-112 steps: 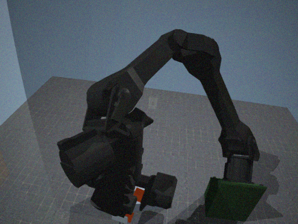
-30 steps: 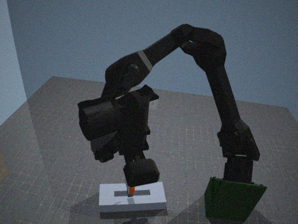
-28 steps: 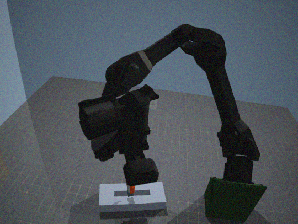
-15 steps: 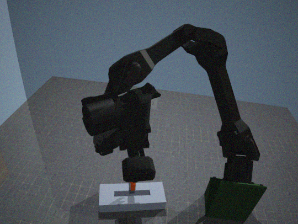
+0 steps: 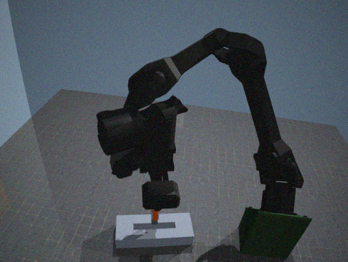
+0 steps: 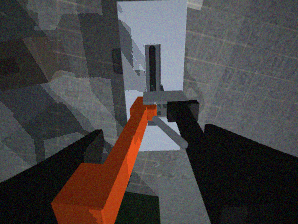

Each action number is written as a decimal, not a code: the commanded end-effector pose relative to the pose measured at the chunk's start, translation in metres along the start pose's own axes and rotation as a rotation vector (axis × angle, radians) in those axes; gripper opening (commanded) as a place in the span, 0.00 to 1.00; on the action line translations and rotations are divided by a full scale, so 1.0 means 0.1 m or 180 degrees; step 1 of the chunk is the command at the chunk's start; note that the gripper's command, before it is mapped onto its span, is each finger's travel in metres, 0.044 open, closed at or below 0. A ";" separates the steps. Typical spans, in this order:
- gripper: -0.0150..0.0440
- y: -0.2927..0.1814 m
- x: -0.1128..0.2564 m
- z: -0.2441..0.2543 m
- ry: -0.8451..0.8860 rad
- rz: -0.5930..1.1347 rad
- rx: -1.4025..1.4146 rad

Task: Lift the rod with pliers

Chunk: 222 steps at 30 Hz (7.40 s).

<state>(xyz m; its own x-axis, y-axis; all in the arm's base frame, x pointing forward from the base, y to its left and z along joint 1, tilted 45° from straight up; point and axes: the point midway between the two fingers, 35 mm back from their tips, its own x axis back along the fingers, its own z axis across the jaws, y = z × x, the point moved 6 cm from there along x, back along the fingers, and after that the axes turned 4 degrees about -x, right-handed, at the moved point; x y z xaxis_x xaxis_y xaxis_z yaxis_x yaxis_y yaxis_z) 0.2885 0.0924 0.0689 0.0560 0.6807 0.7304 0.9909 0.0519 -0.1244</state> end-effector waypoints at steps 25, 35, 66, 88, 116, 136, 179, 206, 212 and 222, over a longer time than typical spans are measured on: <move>0.79 0.02 0.04 0.05 0.0001 -0.0024 -0.0020; 0.79 0.02 -0.01 0.05 0.0001 -0.0024 -0.0021; 0.79 0.01 -0.31 0.03 -0.0003 -0.0025 -0.0022; 0.78 0.02 -0.35 0.03 -0.0004 -0.0025 -0.0022; 0.72 0.02 -0.35 0.00 -0.0004 -0.0025 -0.0022; 0.68 0.02 -0.35 -0.02 -0.0005 -0.0025 -0.0022; 0.43 0.02 -0.35 -0.04 -0.0004 -0.0025 -0.0022; 0.43 0.03 -0.05 -0.12 0.0081 -0.0025 -0.0018; 0.43 0.02 0.01 -0.14 0.0100 -0.0024 -0.0017; 0.43 0.02 0.08 -0.15 0.0118 -0.0038 -0.0014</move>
<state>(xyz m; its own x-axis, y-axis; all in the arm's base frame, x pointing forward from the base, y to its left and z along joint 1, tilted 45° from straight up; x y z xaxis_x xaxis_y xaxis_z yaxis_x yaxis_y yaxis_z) 0.2911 0.0823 0.0806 0.0653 0.6602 0.7482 0.9902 0.0501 -0.1307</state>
